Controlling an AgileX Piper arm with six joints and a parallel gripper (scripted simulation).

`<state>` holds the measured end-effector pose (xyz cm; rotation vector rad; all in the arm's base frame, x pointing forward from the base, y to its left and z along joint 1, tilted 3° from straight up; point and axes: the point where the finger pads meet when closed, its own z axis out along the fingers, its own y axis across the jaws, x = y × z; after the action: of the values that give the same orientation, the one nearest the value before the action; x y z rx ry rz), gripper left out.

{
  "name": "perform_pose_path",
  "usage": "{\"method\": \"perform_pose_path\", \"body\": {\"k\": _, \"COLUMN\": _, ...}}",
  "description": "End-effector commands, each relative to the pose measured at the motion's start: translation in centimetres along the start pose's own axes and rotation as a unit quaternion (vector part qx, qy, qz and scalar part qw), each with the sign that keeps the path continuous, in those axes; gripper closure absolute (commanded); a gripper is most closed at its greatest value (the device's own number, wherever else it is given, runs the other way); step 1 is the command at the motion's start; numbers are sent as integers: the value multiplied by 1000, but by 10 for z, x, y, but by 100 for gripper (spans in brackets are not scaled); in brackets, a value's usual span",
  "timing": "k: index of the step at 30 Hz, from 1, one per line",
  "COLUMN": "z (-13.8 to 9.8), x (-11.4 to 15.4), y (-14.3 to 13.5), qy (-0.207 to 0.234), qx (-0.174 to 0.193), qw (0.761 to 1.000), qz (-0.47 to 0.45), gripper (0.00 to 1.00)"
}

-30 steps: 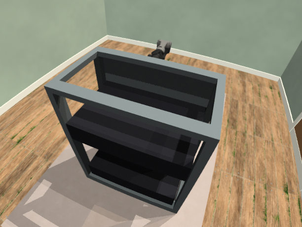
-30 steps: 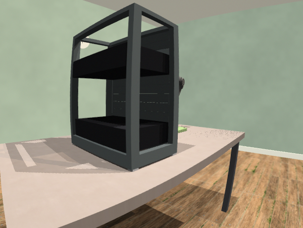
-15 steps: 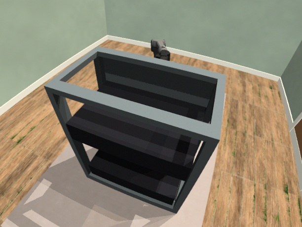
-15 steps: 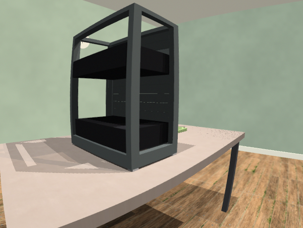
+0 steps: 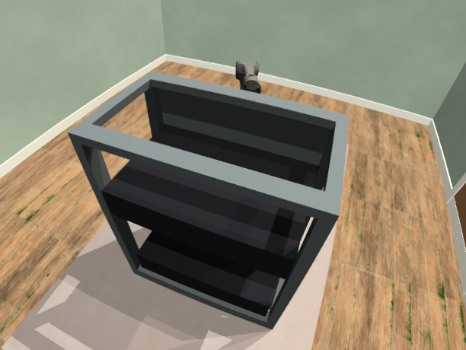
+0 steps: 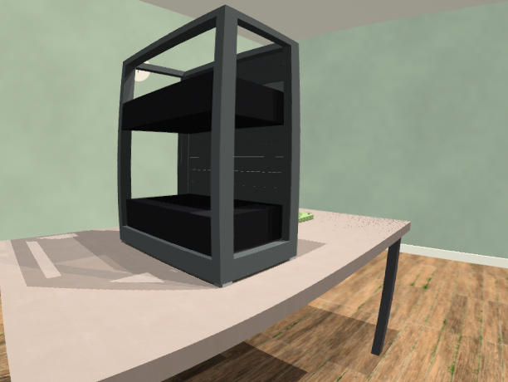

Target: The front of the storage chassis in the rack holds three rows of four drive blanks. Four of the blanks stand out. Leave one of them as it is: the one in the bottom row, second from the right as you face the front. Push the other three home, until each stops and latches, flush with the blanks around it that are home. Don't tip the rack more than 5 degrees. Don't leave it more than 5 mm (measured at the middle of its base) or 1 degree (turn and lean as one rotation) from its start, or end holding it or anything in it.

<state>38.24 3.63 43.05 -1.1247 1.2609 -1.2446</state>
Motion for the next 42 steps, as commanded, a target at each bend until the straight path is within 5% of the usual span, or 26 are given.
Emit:
{"method": "perform_pose_path", "body": {"k": 1, "z": 15, "x": -1, "y": -1, "qy": 0, "qx": 1, "qw": 1000, "qz": 0, "gripper": 100}}
{"method": "perform_pose_path", "body": {"k": 5, "z": 31, "x": -1, "y": -1, "qy": 0, "qx": 1, "qw": 1000, "qz": 0, "gripper": 100}}
{"method": "perform_pose_path", "body": {"k": 42, "z": 30, "x": -1, "y": -1, "qy": 0, "qx": 1, "qw": 1000, "qz": 0, "gripper": 100}}
